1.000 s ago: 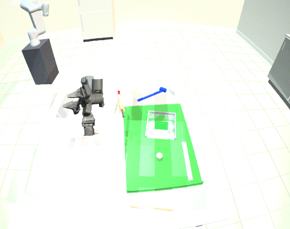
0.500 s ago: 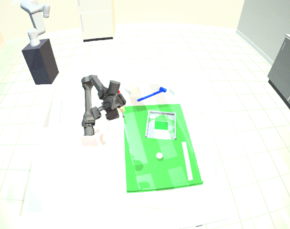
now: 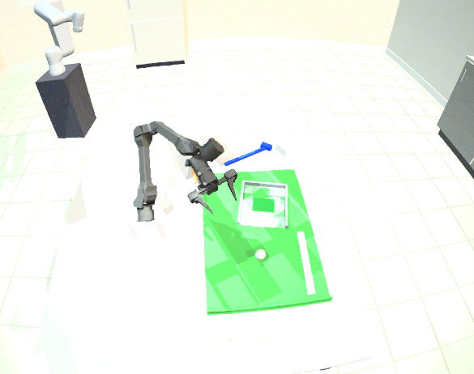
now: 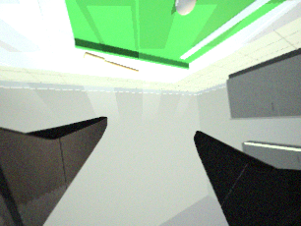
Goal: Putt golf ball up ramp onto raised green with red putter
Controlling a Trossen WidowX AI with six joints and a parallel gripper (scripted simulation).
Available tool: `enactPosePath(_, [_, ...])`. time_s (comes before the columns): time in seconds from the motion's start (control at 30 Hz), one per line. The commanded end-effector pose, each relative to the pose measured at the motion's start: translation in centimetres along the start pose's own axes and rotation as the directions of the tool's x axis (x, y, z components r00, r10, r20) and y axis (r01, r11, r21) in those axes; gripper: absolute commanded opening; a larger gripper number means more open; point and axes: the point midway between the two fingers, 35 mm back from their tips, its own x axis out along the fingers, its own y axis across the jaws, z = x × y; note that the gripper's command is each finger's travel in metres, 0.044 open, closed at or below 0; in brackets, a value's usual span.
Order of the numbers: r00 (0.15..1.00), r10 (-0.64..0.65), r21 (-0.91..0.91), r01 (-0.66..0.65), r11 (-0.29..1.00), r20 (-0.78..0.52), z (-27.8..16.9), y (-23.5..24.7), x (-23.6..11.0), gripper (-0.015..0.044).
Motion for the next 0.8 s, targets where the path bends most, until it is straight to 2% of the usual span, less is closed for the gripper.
enactPosePath(0.0, [0.967,-0.013,-0.01,0.016,1.0,0.256,6.0,-1.1,-1.4,0.044])
enactPosePath(0.1, [0.893,0.008,-0.014,-0.002,1.0,0.451,10.8,-1.2,-3.2,0.044])
enactPosePath(0.23, [0.738,0.053,-0.018,-0.055,0.998,0.672,16.5,-0.9,-6.6,0.044])
enactPosePath(0.4, [0.48,0.117,-0.039,-0.168,0.985,0.869,22.2,-0.1,-12.1,0.044])
enactPosePath(0.57, [0.202,0.158,-0.089,-0.312,0.946,0.967,26.0,0.6,-18.2,0.044])
enactPosePath(0.63, [0.166,0.161,-0.098,-0.332,0.938,0.973,26.4,0.7,-19.0,0.044])
enactPosePath(0.77, [0.166,0.16,-0.098,-0.331,0.938,0.973,26.7,0.1,-19.3,0.044])
